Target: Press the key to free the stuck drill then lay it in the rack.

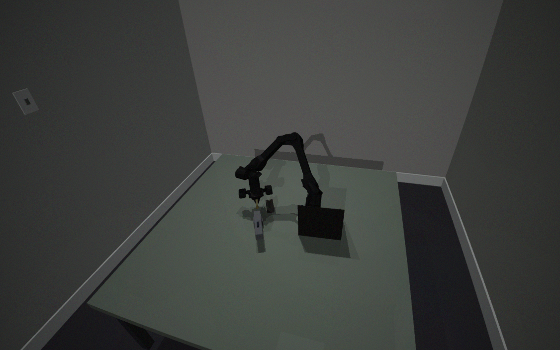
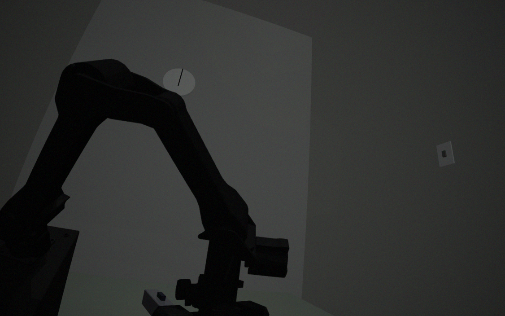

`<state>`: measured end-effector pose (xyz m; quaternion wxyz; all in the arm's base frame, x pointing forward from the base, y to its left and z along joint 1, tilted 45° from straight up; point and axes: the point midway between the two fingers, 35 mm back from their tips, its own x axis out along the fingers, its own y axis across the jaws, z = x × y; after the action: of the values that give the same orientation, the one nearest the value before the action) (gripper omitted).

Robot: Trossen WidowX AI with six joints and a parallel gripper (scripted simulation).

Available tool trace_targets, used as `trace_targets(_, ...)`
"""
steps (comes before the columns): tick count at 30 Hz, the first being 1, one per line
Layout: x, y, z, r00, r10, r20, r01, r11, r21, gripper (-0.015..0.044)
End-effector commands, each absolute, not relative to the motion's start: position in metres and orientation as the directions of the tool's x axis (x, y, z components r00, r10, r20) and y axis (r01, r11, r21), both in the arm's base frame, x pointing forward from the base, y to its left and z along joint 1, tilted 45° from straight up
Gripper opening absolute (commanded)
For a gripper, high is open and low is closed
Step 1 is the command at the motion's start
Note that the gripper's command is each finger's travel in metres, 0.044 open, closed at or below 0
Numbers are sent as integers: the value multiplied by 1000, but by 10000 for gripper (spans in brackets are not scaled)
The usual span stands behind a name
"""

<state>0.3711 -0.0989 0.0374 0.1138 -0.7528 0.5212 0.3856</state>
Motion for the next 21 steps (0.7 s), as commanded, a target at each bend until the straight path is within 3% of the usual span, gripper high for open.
trace_targets(1, 371, -96, 39, 163, -697, -699, -873, -432, 228, 0)
trace_targets(21, 368, -90, 44, 163, -696, -699, -873, -432, 227, 0)
